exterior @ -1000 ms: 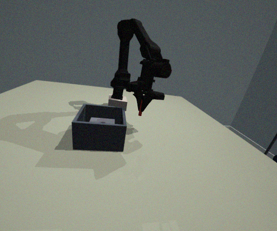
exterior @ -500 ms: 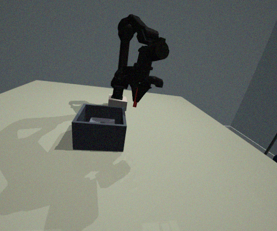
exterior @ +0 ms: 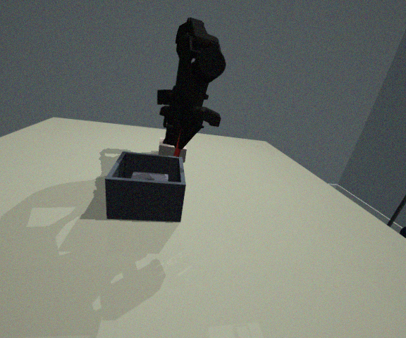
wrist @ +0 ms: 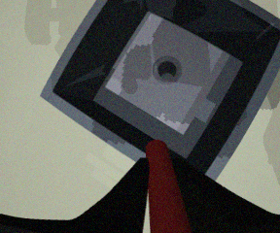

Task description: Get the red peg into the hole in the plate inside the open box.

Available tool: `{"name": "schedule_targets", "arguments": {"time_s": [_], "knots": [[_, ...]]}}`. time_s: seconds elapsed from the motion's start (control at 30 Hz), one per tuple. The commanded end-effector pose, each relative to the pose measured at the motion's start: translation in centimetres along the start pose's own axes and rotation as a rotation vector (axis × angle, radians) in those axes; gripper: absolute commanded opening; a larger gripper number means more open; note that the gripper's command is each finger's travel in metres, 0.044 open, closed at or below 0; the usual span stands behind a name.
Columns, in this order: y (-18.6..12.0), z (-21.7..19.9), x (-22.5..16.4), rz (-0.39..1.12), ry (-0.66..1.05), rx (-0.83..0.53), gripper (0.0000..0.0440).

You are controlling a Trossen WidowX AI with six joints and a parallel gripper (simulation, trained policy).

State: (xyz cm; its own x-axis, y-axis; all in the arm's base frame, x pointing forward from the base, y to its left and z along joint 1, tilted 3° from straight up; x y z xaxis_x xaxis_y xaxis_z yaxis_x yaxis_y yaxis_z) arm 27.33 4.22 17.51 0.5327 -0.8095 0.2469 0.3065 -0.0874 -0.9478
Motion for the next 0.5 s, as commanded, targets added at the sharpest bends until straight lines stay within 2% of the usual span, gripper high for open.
{"name": "schedule_targets", "arguments": {"time_s": [0.0,0.47], "knots": [[0.8,0.0,1.4,-0.010,0.016,-0.013,0.0000],[3.7,-0.3,4.7,0.010,0.075,-0.035,0.0011]]}}
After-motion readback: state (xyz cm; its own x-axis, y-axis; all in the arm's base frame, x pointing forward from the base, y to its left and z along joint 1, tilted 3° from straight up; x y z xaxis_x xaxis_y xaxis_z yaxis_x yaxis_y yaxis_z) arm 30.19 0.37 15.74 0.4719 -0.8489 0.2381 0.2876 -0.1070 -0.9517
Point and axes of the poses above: the point midway between the two fingers, 35 mm back from their tips, its own y axis out along the fingers, its own z axis across the jaws, x = y × z, the point moved 6 cm from there along -y, back along the fingers, and after that the axes turned 2 degrees about -y, right-handed, at the moved point
